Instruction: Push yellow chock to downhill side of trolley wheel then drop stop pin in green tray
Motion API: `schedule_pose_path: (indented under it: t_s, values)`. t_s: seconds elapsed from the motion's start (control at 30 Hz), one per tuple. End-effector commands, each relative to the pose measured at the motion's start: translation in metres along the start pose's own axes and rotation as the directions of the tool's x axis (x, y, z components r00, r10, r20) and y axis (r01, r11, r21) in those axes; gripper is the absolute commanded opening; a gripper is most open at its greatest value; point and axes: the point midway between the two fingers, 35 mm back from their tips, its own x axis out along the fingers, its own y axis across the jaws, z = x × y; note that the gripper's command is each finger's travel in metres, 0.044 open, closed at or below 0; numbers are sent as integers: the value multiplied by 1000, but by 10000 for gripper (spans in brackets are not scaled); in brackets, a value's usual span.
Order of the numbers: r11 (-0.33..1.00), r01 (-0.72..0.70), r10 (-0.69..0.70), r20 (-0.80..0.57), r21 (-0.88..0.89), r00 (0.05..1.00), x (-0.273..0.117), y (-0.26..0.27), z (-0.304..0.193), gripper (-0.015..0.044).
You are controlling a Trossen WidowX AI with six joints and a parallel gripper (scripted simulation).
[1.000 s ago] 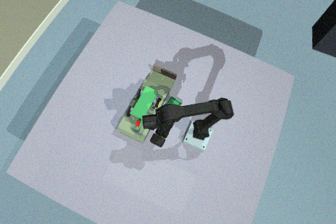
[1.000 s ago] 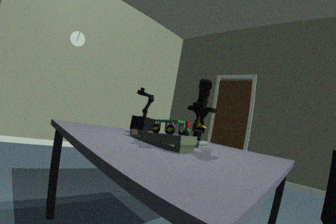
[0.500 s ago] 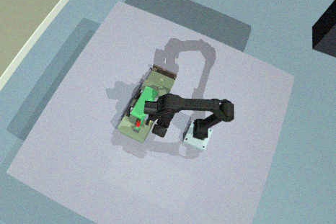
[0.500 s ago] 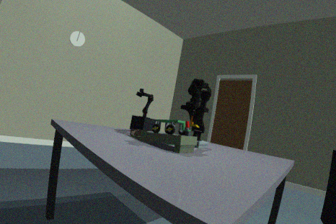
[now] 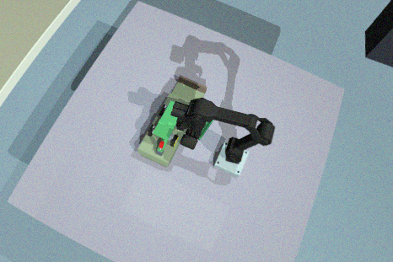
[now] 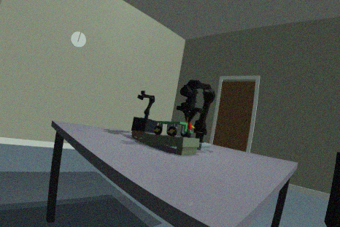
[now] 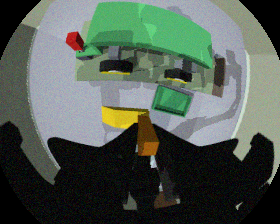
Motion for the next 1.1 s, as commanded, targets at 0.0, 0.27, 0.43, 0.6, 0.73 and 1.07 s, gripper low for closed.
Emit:
schedule_pose_path:
  t_s: [0.0,0.27,0.43,0.6,0.73,1.07]
  values:
    - [1000,5,-5,0,-1,1000,1,-14,3,0]
    - [1000,7,-7,0,-1,1000,3,-39,8,0]
    - [1000,9,-9,1,-1,1000,4,-57,12,0]
    - [1000,11,-11,1,-1,1000,6,-74,15,0]
    - [1000,13,-13,1,-1,1000,8,-87,17,0]
    - [1000,17,-17,1,-1,1000,11,-123,25,0]
